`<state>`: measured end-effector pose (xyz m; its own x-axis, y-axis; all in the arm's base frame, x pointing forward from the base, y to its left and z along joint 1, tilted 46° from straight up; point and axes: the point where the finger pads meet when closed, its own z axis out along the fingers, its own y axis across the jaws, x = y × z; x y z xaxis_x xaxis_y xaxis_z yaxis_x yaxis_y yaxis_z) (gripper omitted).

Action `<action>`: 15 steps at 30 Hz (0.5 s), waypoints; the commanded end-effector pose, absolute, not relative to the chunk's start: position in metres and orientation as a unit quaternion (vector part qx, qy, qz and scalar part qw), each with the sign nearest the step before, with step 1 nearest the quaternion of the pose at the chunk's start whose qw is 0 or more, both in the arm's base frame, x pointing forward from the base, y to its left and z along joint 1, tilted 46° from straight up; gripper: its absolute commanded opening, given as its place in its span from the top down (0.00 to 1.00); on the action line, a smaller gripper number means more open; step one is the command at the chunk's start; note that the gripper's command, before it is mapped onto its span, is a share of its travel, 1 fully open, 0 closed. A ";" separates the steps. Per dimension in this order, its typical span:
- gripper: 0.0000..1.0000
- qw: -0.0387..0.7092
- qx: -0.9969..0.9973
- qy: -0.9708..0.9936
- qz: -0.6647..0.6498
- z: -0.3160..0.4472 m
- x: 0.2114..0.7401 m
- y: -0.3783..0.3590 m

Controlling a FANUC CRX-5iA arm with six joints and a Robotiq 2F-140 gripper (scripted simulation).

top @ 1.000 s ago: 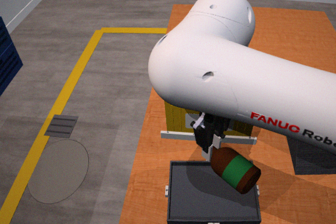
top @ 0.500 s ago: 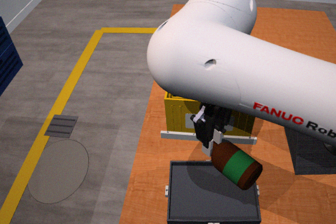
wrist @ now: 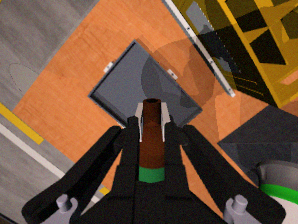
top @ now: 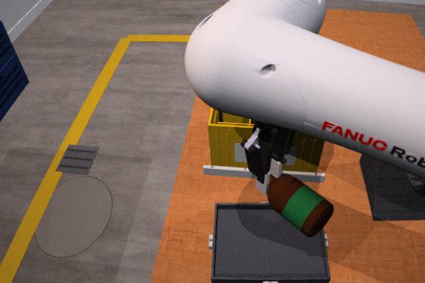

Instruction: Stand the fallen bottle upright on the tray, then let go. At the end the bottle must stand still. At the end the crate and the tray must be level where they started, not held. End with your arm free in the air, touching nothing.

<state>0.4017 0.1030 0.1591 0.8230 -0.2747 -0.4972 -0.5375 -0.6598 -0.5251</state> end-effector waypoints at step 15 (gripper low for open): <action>1.00 0.344 -0.891 0.228 0.191 0.164 0.403 0.098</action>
<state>0.4029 0.0984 0.1636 0.8230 -0.2747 -0.4972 -0.5375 -0.6598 -0.5251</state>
